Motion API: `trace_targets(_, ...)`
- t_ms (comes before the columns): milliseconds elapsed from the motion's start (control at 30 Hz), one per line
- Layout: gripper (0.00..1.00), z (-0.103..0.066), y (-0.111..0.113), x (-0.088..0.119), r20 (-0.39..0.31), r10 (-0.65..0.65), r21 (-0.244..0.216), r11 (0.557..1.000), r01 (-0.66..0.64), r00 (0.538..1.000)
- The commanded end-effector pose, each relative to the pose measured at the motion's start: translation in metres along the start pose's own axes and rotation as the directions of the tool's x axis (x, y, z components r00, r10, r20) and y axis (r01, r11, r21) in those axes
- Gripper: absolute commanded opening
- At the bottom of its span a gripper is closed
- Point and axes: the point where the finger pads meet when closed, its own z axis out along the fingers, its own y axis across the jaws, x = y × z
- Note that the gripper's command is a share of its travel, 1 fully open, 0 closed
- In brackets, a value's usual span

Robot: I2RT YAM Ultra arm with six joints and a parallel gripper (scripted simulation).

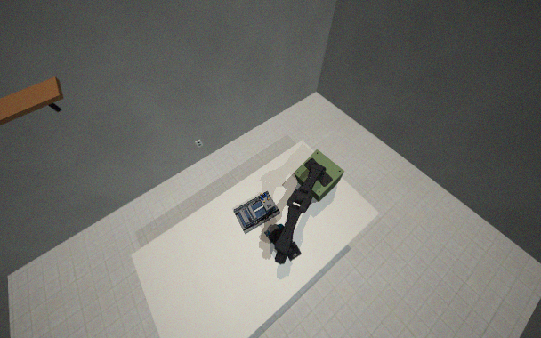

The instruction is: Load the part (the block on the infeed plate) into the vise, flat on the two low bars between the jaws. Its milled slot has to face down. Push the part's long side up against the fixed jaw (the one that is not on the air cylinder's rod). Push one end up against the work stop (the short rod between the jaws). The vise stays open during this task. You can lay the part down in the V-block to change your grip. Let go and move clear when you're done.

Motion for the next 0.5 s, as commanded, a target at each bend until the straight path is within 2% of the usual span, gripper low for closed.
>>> trace_targets(0,0.00,-0.0231,-0.0086,0.0168,-0.030,0.018,0.034,0.999,-0.017,0.999)
trace_targets(233,0.00,-0.0175,-0.0058,0.0126,-0.050,0.006,0.024,1.000,-0.005,0.999)
trace_targets(467,0.00,-0.0207,-0.0074,0.0149,-0.054,0.013,0.030,0.999,-0.011,0.998)
